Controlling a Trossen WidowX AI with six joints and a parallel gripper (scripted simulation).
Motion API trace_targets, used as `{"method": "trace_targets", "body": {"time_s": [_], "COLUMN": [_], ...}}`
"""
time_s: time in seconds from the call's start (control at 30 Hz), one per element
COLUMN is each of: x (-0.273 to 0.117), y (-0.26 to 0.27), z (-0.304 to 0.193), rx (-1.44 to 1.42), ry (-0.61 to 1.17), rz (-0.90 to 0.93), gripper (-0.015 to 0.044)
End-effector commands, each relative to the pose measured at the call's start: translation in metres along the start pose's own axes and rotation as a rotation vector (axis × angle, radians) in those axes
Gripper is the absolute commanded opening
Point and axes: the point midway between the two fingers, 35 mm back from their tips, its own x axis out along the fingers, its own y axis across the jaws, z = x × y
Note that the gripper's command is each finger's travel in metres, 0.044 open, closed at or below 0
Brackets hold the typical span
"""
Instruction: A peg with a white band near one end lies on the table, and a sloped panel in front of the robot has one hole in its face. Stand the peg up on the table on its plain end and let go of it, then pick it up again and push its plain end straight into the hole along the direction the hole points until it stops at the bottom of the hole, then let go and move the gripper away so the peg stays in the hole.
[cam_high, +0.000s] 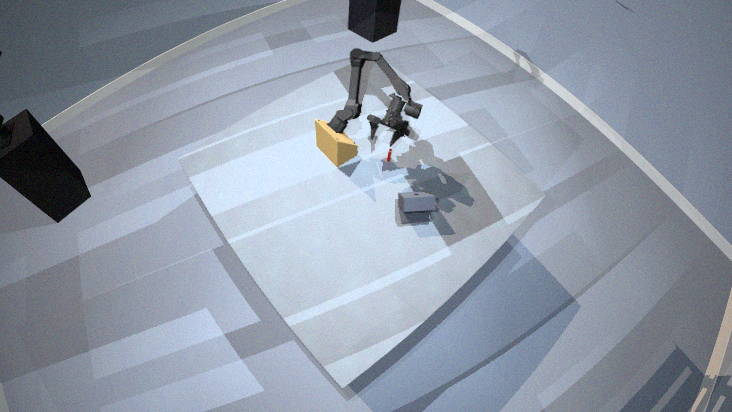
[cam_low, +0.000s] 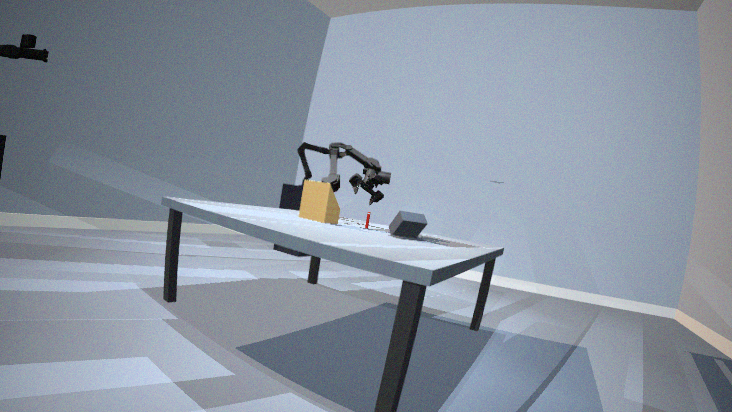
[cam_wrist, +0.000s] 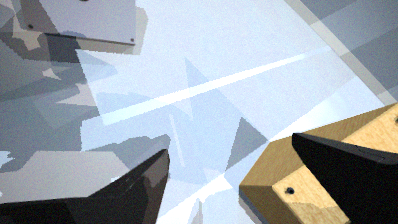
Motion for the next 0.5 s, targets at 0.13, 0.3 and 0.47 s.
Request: {"method": "trace_targets", "body": {"time_s": [0.13,0.3,0.47], "x": [0.007,0.008,0.005], "y": [0.007,0.013,0.021], "z": [-0.008,-0.009,-0.006], "rx": [-0.030,-0.028,-0.012], "ry": [0.239,0.374,0.490], "rz": [0.055,0.134,0.242], "gripper": [0.0440,0.0440,0.0440]}}
